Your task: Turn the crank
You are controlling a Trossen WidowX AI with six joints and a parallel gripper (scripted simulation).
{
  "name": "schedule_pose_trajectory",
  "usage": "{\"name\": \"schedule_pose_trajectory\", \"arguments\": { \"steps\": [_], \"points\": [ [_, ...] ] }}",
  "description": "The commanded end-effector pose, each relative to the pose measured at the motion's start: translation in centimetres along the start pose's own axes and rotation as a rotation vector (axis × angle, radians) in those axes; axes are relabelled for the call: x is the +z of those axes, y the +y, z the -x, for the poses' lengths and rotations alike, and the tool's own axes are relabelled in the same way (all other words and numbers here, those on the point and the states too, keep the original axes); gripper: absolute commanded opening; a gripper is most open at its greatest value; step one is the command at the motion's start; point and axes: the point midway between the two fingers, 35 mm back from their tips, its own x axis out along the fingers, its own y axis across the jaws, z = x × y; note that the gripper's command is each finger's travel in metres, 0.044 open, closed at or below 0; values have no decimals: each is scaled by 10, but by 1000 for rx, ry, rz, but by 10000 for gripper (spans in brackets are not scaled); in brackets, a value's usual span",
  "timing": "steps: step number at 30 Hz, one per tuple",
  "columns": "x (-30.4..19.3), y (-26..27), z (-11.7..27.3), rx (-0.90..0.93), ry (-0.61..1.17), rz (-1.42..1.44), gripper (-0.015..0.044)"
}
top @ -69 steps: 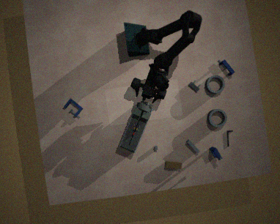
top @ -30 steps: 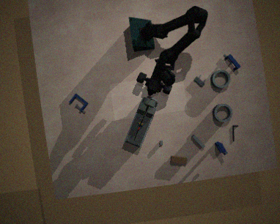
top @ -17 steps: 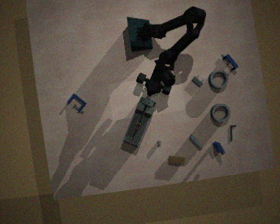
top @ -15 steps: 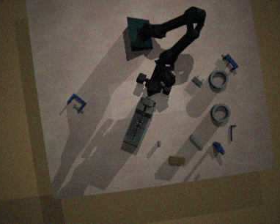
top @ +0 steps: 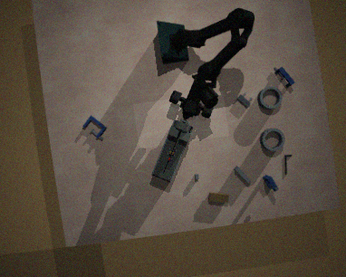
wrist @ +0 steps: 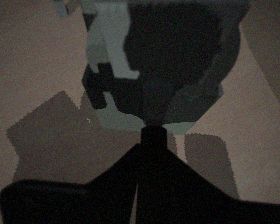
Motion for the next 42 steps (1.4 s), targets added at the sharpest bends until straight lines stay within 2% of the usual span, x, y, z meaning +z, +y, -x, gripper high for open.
{"name": "schedule_pose_trajectory", "arguments": {
  "steps": [1, 42],
  "points": [
    [-1, 9, 0, 23, 7, 11, 0],
    [1, 15, 2, 23, 7, 11, 0]
  ]
}}
